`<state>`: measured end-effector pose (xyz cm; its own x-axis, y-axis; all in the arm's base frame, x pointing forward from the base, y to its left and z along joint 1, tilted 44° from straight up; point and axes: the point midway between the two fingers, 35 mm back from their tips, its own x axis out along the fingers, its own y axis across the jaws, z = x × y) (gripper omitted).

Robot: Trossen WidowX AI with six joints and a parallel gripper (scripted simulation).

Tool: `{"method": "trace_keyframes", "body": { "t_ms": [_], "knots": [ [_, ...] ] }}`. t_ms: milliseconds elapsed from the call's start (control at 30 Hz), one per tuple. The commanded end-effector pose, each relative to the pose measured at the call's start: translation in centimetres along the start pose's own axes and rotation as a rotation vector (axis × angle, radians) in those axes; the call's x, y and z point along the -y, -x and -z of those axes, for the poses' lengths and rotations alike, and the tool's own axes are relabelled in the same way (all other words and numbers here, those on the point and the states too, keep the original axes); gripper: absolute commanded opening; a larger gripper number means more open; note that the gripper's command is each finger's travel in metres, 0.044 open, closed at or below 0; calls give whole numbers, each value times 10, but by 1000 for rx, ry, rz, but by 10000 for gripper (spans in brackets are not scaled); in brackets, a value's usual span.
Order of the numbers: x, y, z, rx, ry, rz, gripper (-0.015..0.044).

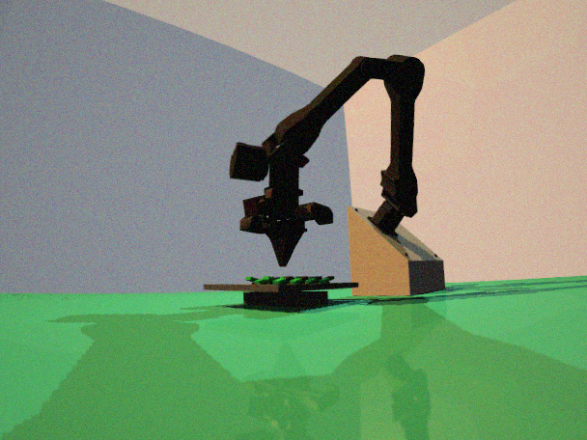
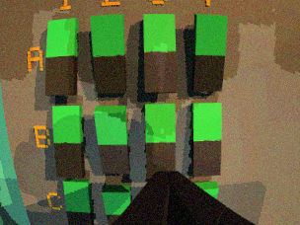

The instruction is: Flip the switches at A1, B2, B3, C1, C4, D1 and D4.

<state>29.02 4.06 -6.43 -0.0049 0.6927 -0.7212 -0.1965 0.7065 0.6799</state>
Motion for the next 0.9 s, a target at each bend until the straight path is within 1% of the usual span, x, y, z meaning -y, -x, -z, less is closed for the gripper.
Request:
{"method": "trace_keyframes", "body": {
  "t_ms": [0,267,867],
  "knots": [
    [-1,-6,2,-5,-8,-6,0],
    [-1,-17,2,-5,-8,-6,0],
    [-1,-18,2,-5,-8,-6,0]
  ]
}}
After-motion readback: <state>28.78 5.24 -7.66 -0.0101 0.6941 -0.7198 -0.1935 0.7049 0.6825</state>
